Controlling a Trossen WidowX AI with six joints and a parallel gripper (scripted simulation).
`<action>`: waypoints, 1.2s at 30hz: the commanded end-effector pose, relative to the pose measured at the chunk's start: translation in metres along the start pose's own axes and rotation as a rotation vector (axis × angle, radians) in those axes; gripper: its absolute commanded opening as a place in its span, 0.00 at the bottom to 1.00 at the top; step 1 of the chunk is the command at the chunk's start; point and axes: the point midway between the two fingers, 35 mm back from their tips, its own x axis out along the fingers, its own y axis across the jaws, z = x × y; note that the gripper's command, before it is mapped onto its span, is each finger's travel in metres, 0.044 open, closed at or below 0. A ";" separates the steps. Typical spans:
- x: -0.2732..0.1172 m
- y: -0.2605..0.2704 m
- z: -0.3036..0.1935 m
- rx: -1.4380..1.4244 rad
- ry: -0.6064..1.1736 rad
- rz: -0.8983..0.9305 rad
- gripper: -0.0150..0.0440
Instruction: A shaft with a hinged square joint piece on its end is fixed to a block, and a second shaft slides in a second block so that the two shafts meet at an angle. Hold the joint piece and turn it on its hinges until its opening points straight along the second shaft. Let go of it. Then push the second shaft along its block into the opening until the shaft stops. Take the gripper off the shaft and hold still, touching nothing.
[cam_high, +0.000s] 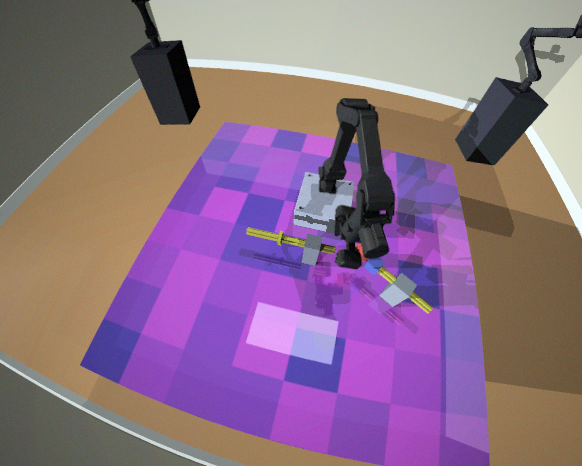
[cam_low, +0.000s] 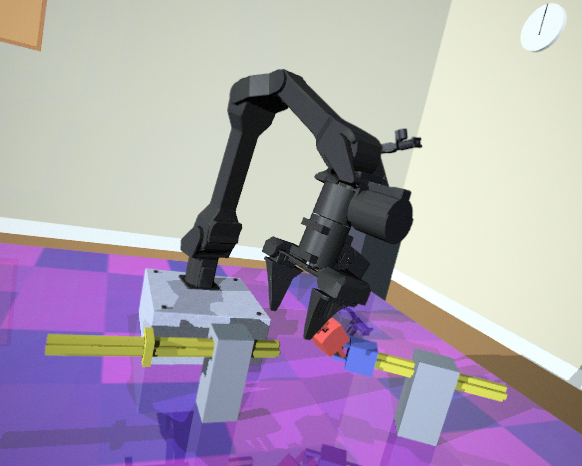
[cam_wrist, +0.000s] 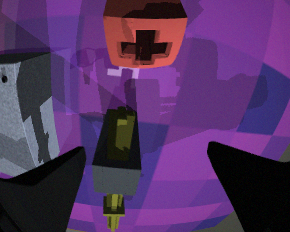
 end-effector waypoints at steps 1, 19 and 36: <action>0.018 0.002 0.003 -0.004 0.004 0.003 1.00; 0.013 0.003 0.061 -0.004 -0.001 0.003 1.00; 0.028 0.004 0.073 -0.004 -0.001 0.003 1.00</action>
